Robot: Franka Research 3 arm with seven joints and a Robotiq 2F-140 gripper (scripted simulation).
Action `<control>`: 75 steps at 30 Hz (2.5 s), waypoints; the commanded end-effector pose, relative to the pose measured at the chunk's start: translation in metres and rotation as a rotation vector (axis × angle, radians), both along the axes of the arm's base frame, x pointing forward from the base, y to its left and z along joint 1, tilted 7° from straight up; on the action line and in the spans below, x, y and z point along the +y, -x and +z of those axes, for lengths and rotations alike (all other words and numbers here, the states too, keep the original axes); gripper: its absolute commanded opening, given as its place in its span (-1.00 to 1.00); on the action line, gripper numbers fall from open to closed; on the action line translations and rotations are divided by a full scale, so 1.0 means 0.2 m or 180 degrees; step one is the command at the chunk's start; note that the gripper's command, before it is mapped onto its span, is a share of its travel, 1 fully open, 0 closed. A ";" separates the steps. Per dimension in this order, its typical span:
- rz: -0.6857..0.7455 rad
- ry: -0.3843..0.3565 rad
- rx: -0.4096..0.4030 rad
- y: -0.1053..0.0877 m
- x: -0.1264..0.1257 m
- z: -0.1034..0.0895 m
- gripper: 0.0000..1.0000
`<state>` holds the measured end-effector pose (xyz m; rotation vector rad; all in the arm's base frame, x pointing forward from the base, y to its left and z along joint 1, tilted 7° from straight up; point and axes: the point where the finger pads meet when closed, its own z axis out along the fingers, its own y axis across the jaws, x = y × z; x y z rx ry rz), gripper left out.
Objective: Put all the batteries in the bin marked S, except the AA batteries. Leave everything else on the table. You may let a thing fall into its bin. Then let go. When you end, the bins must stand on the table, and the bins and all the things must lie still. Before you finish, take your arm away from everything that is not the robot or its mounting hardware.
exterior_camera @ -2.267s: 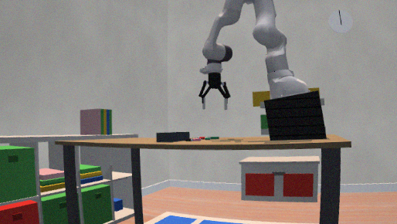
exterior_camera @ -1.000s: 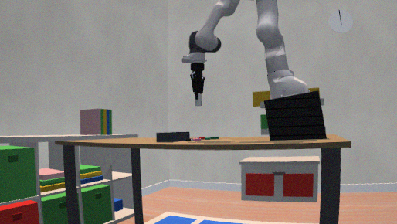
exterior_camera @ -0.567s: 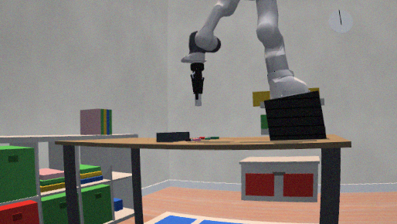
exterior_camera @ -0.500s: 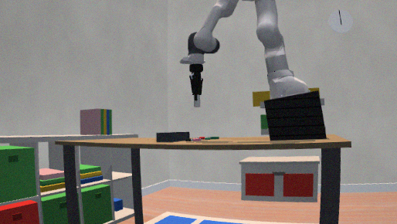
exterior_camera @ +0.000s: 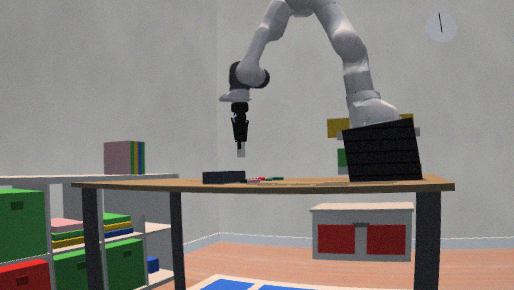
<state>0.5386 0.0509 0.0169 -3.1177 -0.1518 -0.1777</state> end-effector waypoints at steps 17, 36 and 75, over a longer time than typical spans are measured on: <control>-0.0016 0.0005 -0.0045 -0.20 0.01 -0.13 -0.89; -0.0016 0.0005 -0.0045 -0.23 0.01 -0.36 -0.89; -0.0016 0.0005 -0.0045 -0.24 0.01 -0.41 -0.89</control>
